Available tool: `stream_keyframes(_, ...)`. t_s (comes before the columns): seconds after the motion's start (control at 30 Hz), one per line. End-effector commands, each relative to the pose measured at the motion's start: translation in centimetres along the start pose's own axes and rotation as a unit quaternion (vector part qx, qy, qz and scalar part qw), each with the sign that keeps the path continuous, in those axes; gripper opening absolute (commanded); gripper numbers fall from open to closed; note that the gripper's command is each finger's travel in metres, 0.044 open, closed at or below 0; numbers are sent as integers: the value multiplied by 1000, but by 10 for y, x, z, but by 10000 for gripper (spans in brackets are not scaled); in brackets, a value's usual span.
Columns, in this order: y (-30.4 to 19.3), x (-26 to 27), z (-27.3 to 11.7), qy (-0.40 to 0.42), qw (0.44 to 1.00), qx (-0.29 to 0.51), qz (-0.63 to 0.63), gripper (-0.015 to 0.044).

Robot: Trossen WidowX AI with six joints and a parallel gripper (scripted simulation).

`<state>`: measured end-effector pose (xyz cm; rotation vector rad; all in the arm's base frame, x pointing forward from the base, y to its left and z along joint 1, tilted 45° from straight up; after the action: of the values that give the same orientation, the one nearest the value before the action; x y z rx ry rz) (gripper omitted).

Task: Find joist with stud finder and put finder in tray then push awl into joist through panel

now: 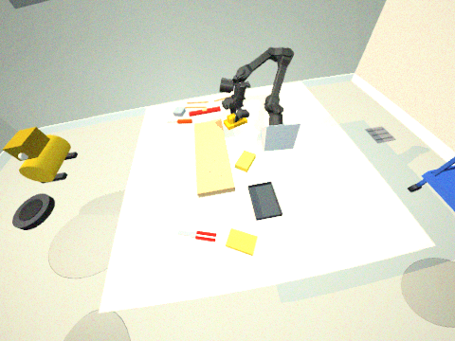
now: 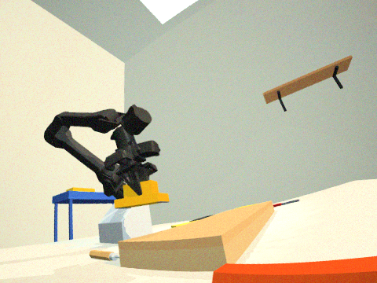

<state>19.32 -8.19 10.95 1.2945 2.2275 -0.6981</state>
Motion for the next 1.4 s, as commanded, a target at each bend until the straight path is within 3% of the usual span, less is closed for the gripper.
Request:
stream_keyframes(0.0,8,-12,-3,-5,1000,-1,14,0)
stream_keyframes(1.1,93,-138,14,-44,989,4,144,0)
stream_keyframes(1.37,96,-144,22,-45,988,4,150,0)
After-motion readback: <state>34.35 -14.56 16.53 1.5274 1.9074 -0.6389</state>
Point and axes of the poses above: the point midway between the two fingers, 35 mm back from their tips, its own z axis out along the fingers, its own x axis across the jaws, y = z × x, the point moved 3 cm from there along -z, back along the fingers, and after that the axes turned 11 degrees about -z, right-handed, at the moved point
